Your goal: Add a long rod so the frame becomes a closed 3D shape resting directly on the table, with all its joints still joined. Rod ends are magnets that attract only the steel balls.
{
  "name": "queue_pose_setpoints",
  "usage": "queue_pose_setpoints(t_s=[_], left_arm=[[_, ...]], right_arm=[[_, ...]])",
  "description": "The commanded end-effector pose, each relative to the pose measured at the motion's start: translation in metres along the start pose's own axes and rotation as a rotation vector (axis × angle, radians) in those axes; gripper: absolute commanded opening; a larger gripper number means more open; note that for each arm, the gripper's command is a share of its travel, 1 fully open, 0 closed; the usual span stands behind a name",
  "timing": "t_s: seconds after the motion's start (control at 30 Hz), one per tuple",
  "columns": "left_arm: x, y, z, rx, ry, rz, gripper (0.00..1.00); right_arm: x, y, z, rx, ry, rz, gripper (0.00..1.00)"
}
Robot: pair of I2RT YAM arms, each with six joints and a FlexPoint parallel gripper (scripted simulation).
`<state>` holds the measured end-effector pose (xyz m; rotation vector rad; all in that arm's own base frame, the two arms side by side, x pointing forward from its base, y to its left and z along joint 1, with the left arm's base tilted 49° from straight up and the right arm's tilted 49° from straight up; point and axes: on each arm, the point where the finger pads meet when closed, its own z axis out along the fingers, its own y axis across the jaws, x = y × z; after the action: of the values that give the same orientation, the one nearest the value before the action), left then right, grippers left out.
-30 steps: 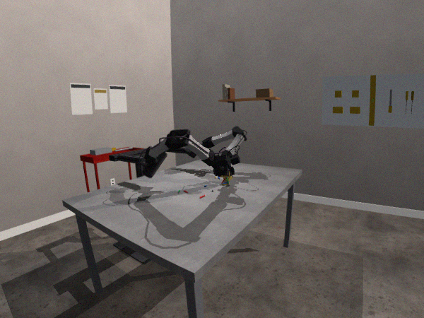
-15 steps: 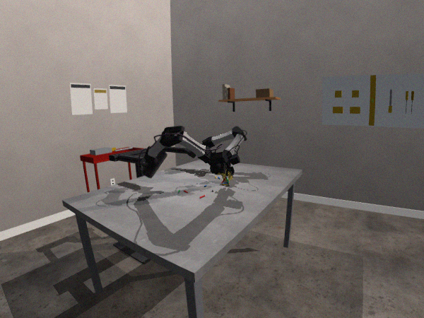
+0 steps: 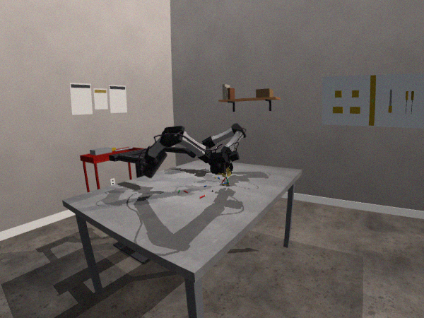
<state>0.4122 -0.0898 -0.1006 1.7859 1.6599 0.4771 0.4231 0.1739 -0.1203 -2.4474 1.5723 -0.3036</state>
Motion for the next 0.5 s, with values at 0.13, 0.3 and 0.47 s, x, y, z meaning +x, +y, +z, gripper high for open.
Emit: queue_pose_setpoints(t_s=[0.13,0.3,0.47], left_arm=[[-0.005,0.005,-0.040,0.018,-0.005,-0.023,0.18],[-0.019,0.005,-0.056,0.057,-0.008,-0.052,0.18],[-0.037,0.013,-0.083,0.092,-0.019,-0.099,0.18]], right_arm=[[-0.011,-0.009,-0.014,-0.005,0.026,-0.001,0.61],[-0.012,-0.002,-0.018,-0.065,0.101,0.029,0.61],[-0.017,0.008,-0.020,-0.156,0.206,0.052,0.61]])
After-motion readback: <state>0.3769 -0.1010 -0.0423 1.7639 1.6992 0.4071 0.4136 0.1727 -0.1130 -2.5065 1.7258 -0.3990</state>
